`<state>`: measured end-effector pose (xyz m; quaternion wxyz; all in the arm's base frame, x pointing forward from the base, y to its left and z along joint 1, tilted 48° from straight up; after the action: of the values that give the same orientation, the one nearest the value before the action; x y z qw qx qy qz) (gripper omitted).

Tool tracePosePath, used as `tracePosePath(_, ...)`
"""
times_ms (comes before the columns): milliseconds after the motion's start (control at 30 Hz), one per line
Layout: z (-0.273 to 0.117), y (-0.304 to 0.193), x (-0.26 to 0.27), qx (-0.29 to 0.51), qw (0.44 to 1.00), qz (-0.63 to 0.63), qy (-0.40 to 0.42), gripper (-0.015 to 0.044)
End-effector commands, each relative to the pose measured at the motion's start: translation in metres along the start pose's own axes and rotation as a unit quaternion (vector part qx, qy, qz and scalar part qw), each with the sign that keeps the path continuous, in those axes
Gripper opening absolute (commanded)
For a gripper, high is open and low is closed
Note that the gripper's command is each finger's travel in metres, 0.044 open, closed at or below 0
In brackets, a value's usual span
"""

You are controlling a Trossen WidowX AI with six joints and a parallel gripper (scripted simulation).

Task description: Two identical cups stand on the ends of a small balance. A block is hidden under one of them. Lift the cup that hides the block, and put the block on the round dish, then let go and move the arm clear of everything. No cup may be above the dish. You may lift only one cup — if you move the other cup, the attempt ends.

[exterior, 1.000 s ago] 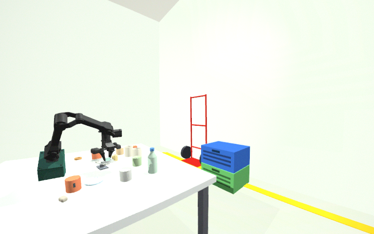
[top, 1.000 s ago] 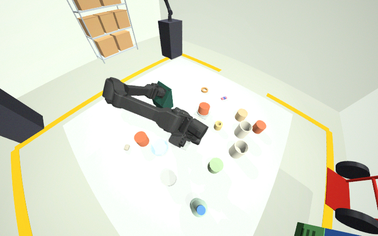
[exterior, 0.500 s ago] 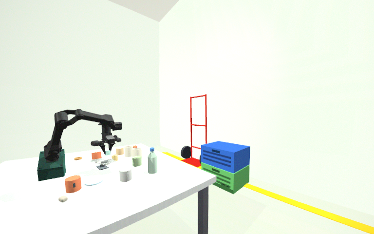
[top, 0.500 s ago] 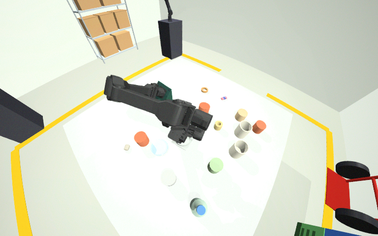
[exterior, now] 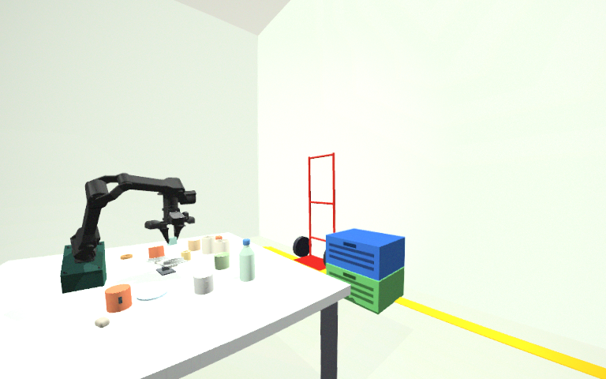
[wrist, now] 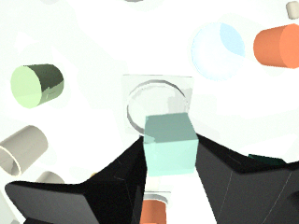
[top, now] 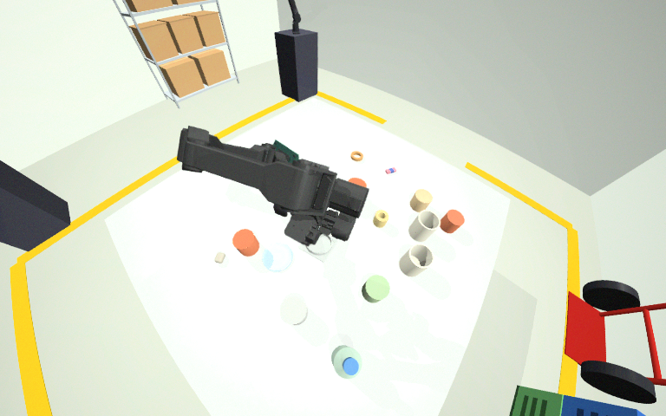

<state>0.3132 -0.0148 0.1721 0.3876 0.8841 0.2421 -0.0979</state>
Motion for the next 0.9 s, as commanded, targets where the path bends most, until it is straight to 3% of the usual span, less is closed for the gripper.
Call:
tracePosePath(0,0.015,0.014,-0.020,0.007,1.000,0.004,0.004,0.0000)
tracePosePath(633,0.084,0.042,-0.120,-0.006,1.000,0.005,-0.002,0.0000)
tracePosePath(867,0.091,0.042,-0.123,-0.008,1.000,0.005,-0.003,0.0000)
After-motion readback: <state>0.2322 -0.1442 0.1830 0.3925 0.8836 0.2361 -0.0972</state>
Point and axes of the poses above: the point midway between the two fingers, 35 mm back from their tips, its own z axis out along the fingers, its own x axis across the jaws, y = z × x, the point moved 3 cm from there along -z, back along the fingers, and after that the axes turned 12 degrees about -z, right-handed, at the moved point
